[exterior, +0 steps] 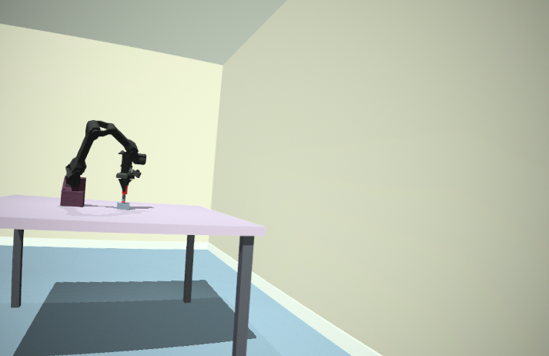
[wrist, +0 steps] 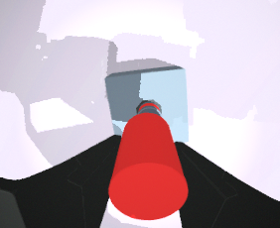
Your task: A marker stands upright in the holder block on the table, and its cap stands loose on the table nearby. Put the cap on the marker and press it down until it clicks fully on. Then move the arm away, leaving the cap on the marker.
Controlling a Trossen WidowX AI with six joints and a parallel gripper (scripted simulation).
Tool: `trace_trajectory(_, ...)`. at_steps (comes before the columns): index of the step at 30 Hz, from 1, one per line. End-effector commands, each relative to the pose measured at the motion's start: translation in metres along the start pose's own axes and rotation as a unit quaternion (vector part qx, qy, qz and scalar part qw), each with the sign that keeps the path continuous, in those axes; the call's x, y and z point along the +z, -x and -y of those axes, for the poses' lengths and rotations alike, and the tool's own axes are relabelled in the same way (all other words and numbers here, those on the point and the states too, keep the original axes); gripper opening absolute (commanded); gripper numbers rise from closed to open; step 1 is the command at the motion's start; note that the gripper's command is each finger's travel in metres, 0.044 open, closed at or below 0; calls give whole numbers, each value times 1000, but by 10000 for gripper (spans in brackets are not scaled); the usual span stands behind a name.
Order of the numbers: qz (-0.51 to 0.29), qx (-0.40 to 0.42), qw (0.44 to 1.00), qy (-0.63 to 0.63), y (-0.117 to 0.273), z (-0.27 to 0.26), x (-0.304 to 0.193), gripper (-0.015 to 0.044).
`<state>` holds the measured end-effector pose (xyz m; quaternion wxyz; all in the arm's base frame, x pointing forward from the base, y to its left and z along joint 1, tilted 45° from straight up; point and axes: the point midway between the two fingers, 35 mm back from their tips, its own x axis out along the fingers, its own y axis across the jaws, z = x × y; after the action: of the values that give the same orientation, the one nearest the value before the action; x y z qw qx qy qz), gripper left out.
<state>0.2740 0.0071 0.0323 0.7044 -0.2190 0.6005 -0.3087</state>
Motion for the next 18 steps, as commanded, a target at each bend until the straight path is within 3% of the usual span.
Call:
trace_trajectory(1,-1,-3,1000,2,-8,1,-1,0)
trace_trajectory(18,-1,-4,1000,1,-32,2,-2,0)
